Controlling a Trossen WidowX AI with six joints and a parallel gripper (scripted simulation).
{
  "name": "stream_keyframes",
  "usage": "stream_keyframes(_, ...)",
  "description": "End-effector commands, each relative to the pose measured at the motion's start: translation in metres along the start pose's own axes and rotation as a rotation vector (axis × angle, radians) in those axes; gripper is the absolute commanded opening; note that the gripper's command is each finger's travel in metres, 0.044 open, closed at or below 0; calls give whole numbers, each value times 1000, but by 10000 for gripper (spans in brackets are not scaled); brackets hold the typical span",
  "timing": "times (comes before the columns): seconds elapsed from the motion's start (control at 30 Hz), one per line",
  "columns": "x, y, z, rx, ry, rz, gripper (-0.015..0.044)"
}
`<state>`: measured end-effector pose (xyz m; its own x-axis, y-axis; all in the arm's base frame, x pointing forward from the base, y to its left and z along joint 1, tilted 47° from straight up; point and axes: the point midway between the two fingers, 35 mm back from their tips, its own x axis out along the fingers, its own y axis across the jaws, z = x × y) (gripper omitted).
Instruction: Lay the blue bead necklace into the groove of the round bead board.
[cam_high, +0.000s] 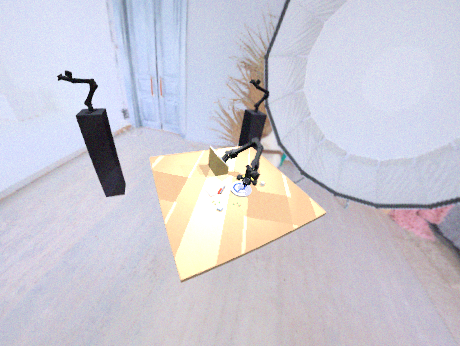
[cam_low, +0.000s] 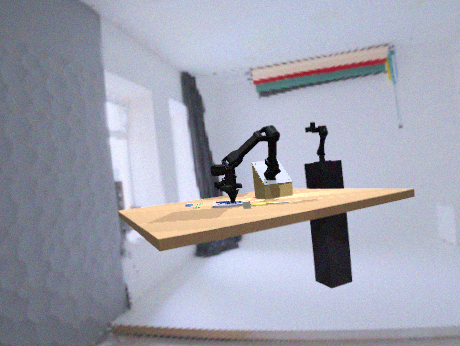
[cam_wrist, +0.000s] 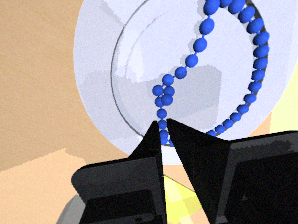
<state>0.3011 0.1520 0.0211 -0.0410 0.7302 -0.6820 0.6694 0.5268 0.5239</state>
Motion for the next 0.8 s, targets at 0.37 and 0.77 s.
stream_keyframes(0.37,-6,3,-2,5,3,0,0)
stream_keyframes(0.77,-5,19,-10,5,4,1,0)
